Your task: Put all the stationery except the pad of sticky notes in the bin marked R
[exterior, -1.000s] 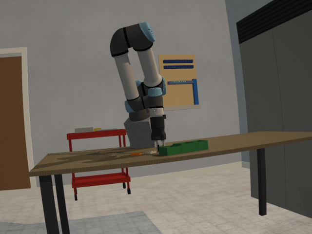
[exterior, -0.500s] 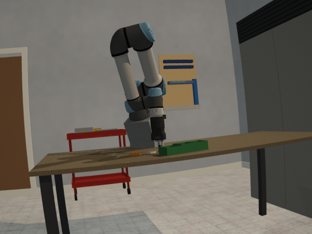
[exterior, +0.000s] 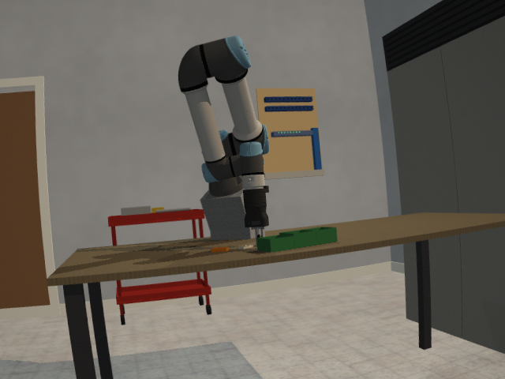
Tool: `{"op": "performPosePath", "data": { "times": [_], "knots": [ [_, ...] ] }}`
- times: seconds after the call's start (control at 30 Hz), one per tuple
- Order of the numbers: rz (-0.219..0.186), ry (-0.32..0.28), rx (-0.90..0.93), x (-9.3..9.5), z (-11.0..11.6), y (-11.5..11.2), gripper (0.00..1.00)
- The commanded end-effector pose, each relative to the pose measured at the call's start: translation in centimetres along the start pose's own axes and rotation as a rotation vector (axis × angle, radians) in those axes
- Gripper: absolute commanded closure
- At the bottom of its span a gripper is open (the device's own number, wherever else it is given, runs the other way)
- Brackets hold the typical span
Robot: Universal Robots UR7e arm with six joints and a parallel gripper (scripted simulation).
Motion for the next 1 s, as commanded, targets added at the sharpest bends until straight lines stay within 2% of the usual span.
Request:
{"op": "performPosePath", "data": {
  "times": [0.0, 0.27, 0.97],
  "knots": [
    [0.001, -0.001, 0.0, 0.0, 0.0, 0.0, 0.68],
    [0.001, -0.001, 0.0, 0.0, 0.0, 0.0, 0.68],
    [0.001, -0.001, 0.0, -6.0, 0.0, 0.0, 0.68]
  ]
}}
Point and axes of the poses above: the point where the finger pads meet when closed, its own x axis out along the fingers, its own y axis across the jaws, z = x × y, the point moved 2 cm from there along -x, back along the fingers, and after that the axes turned 7 degrees about x, right-handed, at the moved point
